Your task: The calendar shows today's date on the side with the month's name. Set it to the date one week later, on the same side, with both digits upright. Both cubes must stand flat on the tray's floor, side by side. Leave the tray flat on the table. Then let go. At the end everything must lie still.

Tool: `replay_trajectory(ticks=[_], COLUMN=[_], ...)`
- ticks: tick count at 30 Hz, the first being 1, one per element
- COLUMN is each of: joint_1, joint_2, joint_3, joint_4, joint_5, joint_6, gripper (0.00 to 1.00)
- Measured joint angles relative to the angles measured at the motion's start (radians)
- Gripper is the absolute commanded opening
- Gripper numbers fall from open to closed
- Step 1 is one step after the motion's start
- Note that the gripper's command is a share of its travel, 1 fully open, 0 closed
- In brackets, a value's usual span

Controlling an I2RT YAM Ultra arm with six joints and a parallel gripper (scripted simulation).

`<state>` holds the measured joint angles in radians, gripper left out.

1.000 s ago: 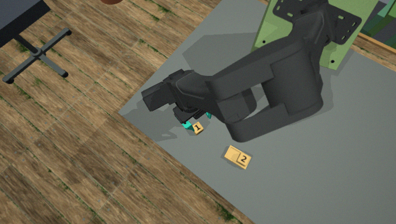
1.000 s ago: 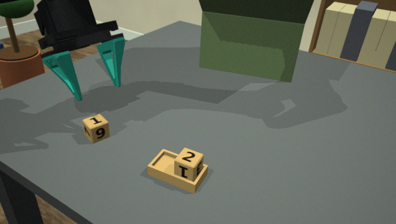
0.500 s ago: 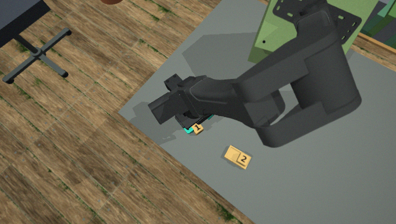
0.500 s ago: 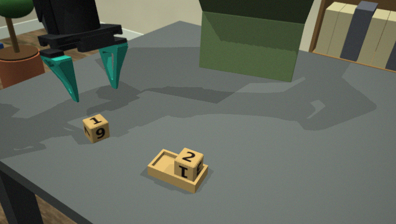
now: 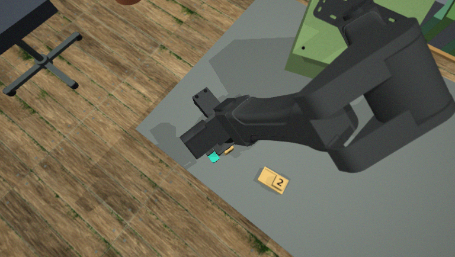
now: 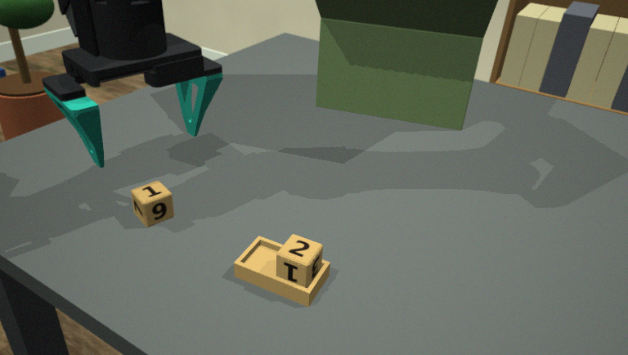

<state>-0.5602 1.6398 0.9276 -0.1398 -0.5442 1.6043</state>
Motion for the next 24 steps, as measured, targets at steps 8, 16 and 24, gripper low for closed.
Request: replay_trajectory(ticks=[8, 16, 24], joint_1=[0.0, 0.0, -0.008], joint_2=[0.0, -0.003, -0.013], joint_3=[0.0, 0.0, 0.0], joint_4=[0.0, -0.001, -0.008], joint_5=[0.012, 0.013, 0.013], joint_6=[0.004, 0.011, 0.027], gripper=[1.0, 1.0, 0.47])
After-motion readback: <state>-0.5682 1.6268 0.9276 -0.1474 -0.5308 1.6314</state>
